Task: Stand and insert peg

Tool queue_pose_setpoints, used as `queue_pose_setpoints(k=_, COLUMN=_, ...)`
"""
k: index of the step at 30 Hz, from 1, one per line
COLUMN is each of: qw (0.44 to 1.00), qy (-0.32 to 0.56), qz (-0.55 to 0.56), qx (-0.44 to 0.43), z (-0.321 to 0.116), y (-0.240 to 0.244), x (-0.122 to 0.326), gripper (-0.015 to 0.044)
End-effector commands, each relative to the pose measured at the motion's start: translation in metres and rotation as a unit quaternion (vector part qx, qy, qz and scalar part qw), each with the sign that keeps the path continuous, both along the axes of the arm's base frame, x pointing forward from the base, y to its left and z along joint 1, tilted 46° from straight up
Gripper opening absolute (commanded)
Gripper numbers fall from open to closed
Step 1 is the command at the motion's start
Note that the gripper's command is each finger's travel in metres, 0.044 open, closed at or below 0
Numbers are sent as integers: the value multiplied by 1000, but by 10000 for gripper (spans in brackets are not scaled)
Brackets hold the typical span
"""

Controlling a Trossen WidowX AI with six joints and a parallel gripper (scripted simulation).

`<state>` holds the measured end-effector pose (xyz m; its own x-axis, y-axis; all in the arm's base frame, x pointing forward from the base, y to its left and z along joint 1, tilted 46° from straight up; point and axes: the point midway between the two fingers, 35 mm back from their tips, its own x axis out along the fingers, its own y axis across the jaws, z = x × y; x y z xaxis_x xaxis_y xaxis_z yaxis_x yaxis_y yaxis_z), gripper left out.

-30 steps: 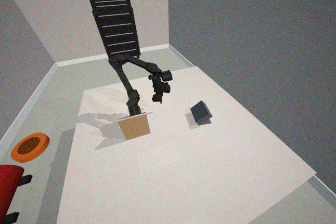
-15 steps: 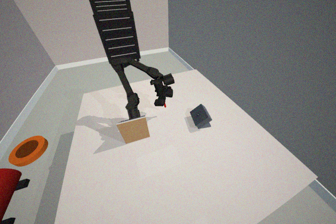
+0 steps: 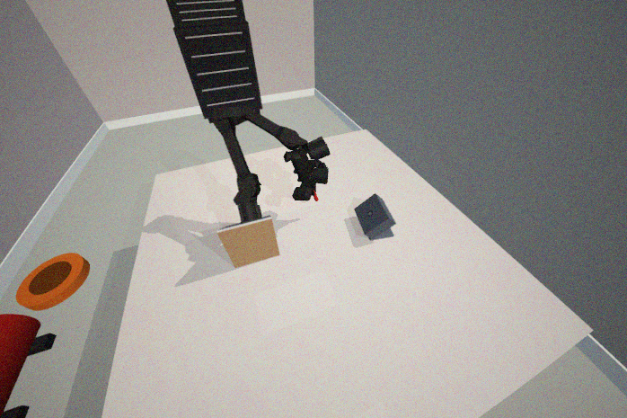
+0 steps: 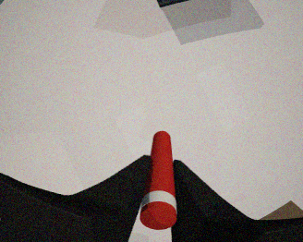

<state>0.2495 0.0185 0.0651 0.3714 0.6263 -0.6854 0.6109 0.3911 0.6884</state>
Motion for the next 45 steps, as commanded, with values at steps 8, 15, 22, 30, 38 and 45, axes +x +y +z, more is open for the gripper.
queue_pose_setpoints(k=8, qw=999, qy=7, qz=-53, qx=12, z=-11, y=-15, x=12, gripper=0)
queue_pose_setpoints(k=15, qw=996, qy=7, qz=-83, qx=18, z=-16, y=-25, x=20, gripper=0)
queue_pose_setpoints(k=22, qw=993, qy=6, qz=-113, qx=24, z=-20, y=-35, x=27, gripper=0)
queue_pose_setpoints(k=30, qw=989, qy=5, qz=-146, qx=31, z=-26, y=-46, x=34, gripper=0)
queue_pose_setpoints(k=38, qw=983, qy=4, qz=-180, qx=40, z=-31, y=-58, x=40, gripper=0)
queue_pose_setpoints(k=45, qw=977, qy=2, qz=-208, qx=48, z=-35, y=-69, x=45, gripper=0)
